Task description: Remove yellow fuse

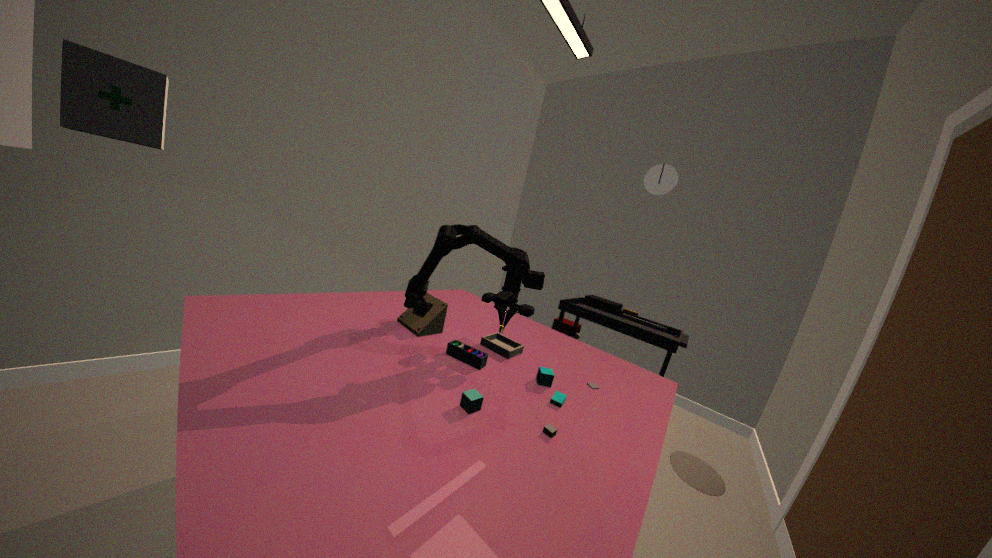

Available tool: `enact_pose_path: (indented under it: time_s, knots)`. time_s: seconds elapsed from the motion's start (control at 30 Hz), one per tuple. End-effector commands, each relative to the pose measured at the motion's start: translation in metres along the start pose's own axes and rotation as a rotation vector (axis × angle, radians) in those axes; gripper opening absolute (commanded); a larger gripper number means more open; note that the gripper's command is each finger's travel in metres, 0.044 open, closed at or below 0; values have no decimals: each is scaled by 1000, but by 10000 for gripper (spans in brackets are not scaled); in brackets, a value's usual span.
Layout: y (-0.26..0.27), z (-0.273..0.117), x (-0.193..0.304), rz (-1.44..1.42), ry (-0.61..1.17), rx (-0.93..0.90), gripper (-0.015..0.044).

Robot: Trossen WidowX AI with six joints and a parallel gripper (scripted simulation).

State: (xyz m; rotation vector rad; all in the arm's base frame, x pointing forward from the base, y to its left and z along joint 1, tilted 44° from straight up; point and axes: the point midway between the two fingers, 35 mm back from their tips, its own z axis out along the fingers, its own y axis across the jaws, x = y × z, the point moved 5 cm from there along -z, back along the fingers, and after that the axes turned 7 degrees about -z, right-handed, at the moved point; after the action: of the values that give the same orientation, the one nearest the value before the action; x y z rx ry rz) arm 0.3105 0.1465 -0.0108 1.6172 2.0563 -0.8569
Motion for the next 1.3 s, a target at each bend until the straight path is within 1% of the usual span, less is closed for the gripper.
enact_pose_path:
  time_s: [0.0,0.17,1.1,1.27]
  knots:
    - [4,1,19,4,2,0,0]
    - [6,4,39,5,0,1,0]
    - [6,44,39,6,-2,1,0]
    - [7,40,39,13,2,3,131]
